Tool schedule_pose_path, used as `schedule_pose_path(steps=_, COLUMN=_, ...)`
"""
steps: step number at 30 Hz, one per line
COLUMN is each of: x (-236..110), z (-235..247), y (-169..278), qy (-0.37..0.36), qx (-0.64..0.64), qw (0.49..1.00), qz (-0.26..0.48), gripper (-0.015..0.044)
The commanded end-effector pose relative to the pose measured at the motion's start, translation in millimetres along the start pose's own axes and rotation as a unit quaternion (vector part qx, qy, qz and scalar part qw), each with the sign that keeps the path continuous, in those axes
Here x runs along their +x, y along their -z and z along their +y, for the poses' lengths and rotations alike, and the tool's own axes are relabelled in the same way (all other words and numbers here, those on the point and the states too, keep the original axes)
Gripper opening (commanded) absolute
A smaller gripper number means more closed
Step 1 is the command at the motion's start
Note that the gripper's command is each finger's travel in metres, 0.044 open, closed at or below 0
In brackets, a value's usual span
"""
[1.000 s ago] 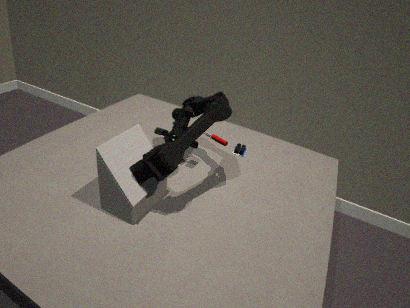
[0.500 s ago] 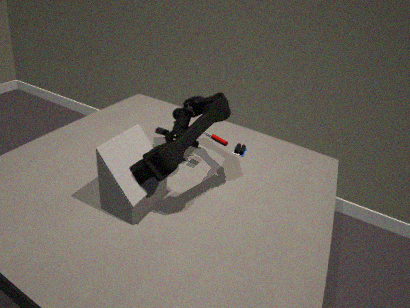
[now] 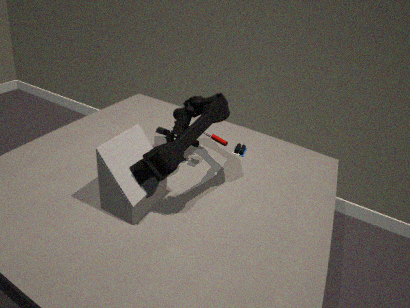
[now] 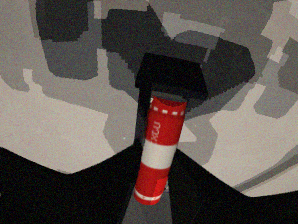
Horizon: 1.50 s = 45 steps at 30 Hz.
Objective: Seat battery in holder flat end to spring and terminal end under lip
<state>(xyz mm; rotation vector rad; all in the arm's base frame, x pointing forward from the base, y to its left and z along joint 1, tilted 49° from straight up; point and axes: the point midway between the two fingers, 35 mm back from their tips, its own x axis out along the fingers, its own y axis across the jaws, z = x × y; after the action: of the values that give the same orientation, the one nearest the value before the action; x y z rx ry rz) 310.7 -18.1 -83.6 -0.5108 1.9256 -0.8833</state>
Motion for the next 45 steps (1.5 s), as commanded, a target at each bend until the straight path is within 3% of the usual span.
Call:
schedule_pose_path(steps=1, x=0.1, z=1.8, y=-4.0, qy=-0.001, qx=0.0, qw=1.0, qz=-0.005, gripper=0.0059)
schedule_pose_path(steps=45, x=10.5, z=7.7, y=-4.4, qy=-0.009, qx=-0.01, qw=0.994, qz=-0.104, gripper=0.0059)
